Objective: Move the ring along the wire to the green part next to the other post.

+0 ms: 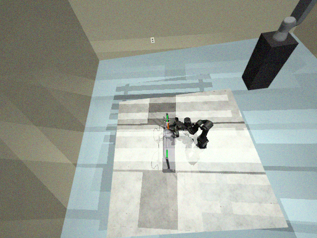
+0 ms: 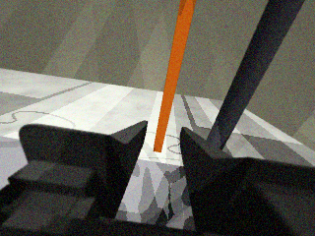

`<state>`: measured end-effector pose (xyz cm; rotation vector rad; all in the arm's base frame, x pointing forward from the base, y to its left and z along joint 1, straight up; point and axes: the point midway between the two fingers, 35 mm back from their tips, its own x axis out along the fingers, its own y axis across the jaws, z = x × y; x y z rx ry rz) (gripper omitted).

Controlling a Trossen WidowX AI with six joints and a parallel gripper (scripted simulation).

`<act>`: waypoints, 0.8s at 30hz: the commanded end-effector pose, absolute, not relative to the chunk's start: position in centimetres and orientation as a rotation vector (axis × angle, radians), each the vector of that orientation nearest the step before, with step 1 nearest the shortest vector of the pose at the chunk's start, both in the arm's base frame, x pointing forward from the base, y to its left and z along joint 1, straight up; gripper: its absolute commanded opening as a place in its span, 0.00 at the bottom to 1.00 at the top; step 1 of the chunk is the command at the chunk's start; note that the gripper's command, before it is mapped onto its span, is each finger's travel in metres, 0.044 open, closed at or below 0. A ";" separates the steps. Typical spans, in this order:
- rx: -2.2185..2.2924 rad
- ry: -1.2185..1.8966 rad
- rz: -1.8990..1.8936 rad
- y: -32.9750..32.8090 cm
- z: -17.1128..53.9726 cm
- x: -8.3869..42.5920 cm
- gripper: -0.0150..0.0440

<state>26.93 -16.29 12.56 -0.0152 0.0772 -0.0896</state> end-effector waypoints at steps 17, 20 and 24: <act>-0.010 0.073 -0.094 -16.4 12.2 30.1 0.53; -0.009 0.072 -0.094 -16.4 12.1 30.6 0.53; -0.009 0.072 -0.094 -16.4 12.1 30.8 0.53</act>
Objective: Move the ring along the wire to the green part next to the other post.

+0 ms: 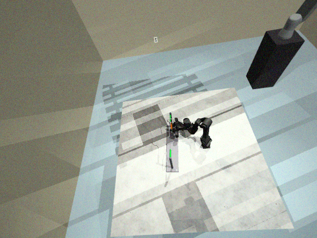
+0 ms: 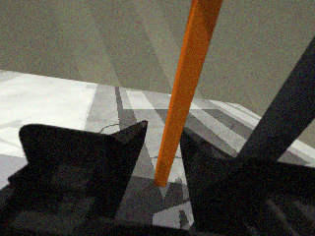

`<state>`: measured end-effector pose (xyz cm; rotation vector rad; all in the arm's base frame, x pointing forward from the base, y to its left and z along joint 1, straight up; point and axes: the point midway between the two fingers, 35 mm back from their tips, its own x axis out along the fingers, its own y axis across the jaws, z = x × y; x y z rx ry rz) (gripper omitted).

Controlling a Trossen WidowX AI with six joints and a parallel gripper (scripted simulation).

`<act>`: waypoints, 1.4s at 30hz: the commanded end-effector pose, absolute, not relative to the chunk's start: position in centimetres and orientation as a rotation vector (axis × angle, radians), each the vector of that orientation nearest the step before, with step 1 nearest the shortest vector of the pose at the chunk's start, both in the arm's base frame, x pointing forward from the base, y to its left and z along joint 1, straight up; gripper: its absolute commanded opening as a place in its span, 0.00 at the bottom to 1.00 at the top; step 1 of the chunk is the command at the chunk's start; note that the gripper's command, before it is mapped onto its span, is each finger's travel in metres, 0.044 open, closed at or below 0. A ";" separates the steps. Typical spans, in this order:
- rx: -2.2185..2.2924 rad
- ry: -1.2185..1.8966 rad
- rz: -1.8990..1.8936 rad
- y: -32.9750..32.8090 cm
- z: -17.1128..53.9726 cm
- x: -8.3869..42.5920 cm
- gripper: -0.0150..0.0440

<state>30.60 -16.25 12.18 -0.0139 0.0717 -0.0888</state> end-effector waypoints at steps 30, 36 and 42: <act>-0.012 0.073 -0.089 -16.3 12.1 30.8 0.00; -0.012 0.073 -0.090 -16.3 12.3 30.8 0.00; -0.012 0.072 -0.093 -16.3 13.2 30.8 0.00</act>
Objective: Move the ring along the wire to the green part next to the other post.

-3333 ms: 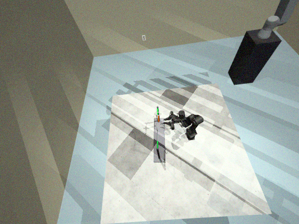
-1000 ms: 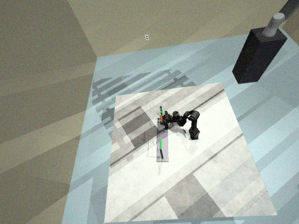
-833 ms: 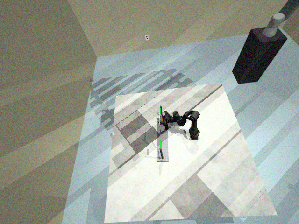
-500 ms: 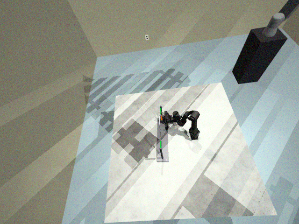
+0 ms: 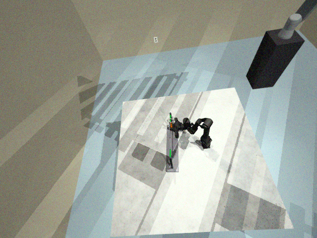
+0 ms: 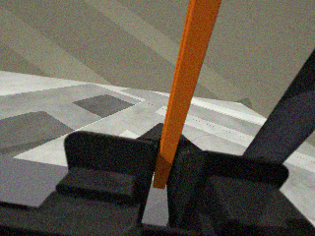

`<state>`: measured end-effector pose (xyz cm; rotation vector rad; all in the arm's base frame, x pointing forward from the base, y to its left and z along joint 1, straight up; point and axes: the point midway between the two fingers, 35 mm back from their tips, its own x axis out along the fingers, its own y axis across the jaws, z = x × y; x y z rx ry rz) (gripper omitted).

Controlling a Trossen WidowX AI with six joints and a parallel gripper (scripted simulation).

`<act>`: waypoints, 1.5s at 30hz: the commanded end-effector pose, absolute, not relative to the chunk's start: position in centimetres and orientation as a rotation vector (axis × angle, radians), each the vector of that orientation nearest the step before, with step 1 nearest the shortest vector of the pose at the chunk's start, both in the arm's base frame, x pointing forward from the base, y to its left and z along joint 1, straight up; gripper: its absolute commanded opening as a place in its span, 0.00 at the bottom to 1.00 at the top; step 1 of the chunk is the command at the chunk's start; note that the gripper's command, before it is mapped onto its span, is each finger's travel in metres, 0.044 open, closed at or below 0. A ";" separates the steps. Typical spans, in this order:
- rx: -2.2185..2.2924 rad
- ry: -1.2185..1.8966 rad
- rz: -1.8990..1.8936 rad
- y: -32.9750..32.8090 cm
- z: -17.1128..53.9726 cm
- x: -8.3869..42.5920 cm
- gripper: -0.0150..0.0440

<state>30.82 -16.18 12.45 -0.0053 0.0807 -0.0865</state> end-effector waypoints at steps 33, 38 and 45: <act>-0.011 0.072 -0.096 -15.7 14.1 30.9 0.00; -0.010 0.072 -0.096 -15.2 14.1 30.9 0.00; -0.007 0.071 -0.096 -14.5 14.1 31.0 0.00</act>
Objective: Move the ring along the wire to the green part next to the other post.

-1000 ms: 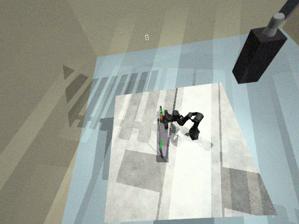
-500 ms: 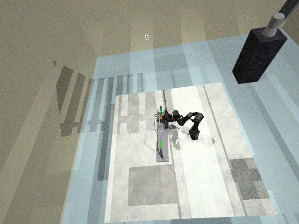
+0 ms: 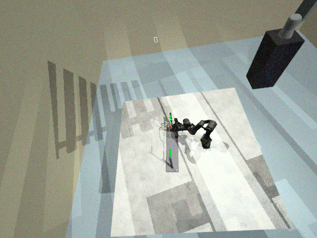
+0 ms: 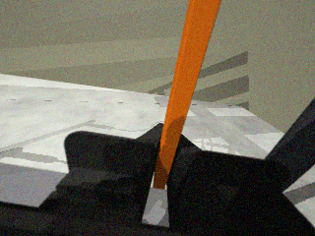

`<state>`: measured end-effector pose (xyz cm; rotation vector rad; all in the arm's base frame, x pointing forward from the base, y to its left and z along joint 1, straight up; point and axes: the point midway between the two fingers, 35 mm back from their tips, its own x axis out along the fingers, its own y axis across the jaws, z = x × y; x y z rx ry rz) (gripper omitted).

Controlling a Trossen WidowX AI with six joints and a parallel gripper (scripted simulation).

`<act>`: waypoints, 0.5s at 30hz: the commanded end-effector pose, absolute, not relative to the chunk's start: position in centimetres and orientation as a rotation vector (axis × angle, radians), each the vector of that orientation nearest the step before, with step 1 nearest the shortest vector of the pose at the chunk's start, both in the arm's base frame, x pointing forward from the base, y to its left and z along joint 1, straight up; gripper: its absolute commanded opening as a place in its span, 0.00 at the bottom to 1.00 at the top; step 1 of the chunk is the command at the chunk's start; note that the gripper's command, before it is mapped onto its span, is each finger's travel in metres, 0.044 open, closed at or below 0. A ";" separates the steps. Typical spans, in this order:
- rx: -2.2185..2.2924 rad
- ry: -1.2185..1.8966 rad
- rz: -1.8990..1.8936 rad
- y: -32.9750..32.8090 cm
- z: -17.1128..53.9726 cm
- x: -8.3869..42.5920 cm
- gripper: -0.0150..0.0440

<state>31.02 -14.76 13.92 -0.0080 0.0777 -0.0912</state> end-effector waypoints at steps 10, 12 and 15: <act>0.005 0.070 -0.095 -13.4 14.1 31.1 0.00; 0.011 0.070 -0.095 -13.1 14.1 31.1 0.00; 0.022 0.069 -0.095 -12.7 14.1 31.2 0.00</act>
